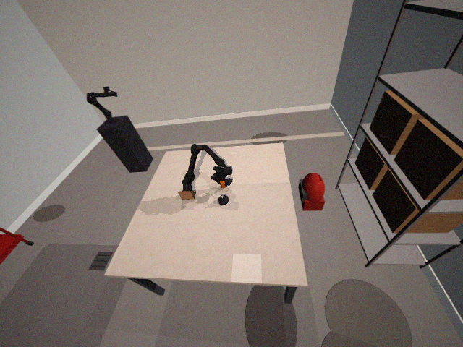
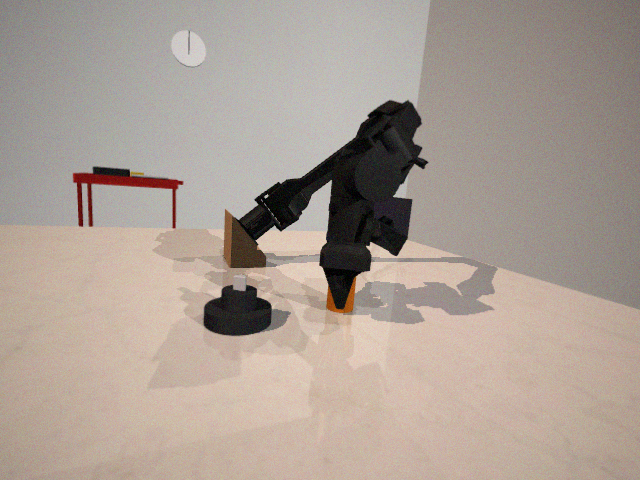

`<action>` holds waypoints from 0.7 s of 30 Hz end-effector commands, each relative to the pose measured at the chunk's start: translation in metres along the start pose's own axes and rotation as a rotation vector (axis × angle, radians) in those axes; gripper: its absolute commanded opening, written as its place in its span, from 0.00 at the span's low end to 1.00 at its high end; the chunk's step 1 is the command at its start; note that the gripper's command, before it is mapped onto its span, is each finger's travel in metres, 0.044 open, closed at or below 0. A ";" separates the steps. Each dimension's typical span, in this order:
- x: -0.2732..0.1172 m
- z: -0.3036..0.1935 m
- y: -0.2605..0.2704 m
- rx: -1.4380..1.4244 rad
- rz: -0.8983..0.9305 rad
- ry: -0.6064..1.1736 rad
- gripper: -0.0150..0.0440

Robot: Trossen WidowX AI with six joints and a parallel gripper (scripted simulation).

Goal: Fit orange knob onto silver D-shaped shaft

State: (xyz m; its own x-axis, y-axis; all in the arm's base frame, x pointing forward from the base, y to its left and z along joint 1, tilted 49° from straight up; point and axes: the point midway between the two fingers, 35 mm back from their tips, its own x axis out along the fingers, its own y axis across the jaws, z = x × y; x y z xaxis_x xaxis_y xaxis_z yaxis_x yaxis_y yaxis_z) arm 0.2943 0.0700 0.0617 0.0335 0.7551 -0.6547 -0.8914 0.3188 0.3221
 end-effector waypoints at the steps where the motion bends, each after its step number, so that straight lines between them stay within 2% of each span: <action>1: 0.002 0.000 0.001 0.006 0.005 -0.002 0.56; 7: 0.002 0.000 0.001 0.006 0.005 -0.002 0.49; 12: -0.006 0.000 -0.001 0.009 0.001 -0.001 0.26; 21: -0.034 0.000 -0.006 0.024 -0.014 0.005 0.25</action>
State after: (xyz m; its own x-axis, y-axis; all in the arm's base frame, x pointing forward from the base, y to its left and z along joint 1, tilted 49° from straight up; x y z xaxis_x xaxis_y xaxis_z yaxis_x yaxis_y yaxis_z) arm 0.2959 0.0525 0.0751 0.0341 0.7540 -0.6560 -0.8799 0.3340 0.3381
